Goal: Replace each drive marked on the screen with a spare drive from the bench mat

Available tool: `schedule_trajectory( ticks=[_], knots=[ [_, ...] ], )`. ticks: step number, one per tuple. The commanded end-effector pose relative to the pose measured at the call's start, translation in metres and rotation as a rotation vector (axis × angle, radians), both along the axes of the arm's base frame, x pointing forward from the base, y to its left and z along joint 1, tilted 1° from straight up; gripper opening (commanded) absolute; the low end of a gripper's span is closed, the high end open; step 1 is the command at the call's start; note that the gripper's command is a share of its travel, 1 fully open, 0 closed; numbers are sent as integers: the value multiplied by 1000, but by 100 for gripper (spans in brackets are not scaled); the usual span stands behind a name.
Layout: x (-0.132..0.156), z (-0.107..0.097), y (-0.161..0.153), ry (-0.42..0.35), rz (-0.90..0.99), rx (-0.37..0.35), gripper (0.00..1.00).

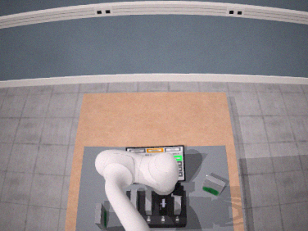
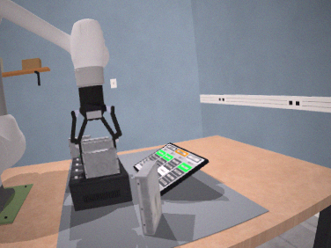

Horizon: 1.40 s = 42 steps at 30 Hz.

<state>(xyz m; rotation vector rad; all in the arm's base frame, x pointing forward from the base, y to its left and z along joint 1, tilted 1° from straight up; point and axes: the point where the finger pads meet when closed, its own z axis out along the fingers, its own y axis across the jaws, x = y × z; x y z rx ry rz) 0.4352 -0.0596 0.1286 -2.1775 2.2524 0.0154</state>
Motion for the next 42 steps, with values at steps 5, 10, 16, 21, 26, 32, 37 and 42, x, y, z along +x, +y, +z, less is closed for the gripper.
schedule_trajectory(
  ticks=[5, 10, 16, 21, 26, 32, 37, 42],
  knots=[
    [0, 1, 0, -1, 0, 0, 10],
    [0, 1, 0, -1, 0, 0, 10],
    [0, 1, 0, -1, 0, 0, 10],
    [0, 2, 0, -1, 0, 0, 10],
    [0, 3, 0, -1, 0, 0, 10],
    [0, 9, 0, -1, 0, 0, 10],
    [0, 17, 0, -1, 0, 0, 10],
    [0, 25, 0, -1, 0, 0, 10]
  ],
)
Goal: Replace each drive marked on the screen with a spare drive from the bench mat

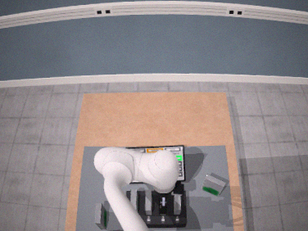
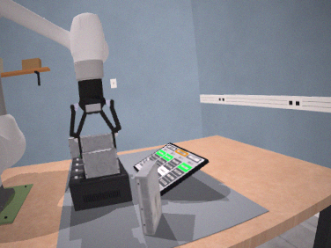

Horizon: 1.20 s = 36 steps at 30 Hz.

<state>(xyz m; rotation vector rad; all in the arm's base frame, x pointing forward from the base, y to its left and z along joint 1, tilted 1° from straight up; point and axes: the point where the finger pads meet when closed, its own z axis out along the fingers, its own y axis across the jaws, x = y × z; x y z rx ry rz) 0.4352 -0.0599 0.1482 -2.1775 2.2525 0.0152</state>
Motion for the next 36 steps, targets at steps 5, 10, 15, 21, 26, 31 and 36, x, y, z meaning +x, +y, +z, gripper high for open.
schedule_trajectory(
  ticks=[5, 10, 15, 21, 26, 31, 36],
  knots=[
    [0, 15, 0, -1, 0, 0, 10],
    [0, 28, 0, -1, 0, 0, 10],
    [0, 44, -1, -1, 0, 0, 10],
    [0, 57, -1, -1, 0, 0, 10],
    [0, 73, -1, -1, 0, 0, 10],
    [0, 89, -1, -1, 0, 0, 10],
    [0, 97, -1, -1, 0, 0, 10]
  ],
)
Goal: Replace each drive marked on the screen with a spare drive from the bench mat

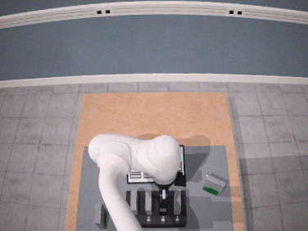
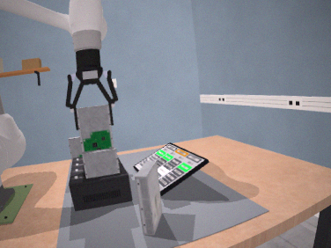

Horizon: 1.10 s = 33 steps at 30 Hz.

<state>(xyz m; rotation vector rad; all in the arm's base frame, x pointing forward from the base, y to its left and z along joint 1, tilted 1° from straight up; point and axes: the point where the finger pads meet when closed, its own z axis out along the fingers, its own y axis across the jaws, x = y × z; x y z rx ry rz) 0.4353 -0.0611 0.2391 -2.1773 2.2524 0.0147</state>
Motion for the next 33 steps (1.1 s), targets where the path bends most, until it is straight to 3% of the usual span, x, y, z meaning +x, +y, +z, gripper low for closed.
schedule_trajectory(
  ticks=[1, 14, 33],
  knots=[
    [0, 9, 0, -1, 0, 0, 10],
    [0, 37, 0, -1, 0, 0, 10],
    [0, 47, -1, -1, 0, 0, 10]
  ],
)
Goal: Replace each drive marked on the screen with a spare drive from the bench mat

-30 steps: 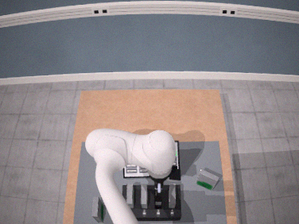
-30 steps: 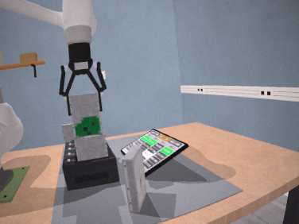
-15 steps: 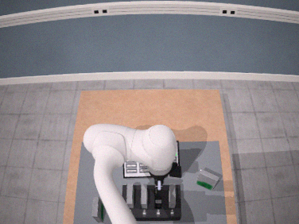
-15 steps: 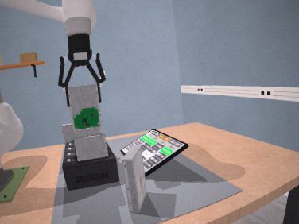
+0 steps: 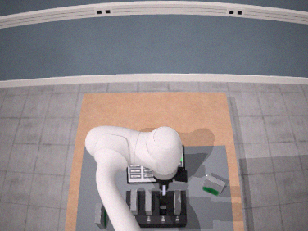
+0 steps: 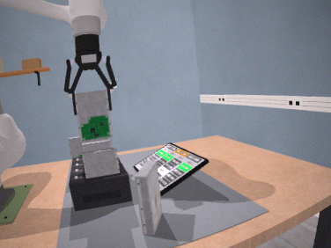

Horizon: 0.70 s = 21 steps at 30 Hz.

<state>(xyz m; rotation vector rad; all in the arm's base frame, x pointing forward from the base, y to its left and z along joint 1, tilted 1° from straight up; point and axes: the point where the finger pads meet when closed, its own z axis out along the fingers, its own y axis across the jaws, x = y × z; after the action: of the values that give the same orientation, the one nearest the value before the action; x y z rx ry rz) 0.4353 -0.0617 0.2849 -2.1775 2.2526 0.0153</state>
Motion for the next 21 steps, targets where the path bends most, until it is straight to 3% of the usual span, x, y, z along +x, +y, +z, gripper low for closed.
schedule_trajectory(
  ticks=[1, 21],
  knots=[
    [0, 1, 0, -1, 0, 0, 10],
    [-1, 1, -11, -1, 0, 0, 10]
  ],
)
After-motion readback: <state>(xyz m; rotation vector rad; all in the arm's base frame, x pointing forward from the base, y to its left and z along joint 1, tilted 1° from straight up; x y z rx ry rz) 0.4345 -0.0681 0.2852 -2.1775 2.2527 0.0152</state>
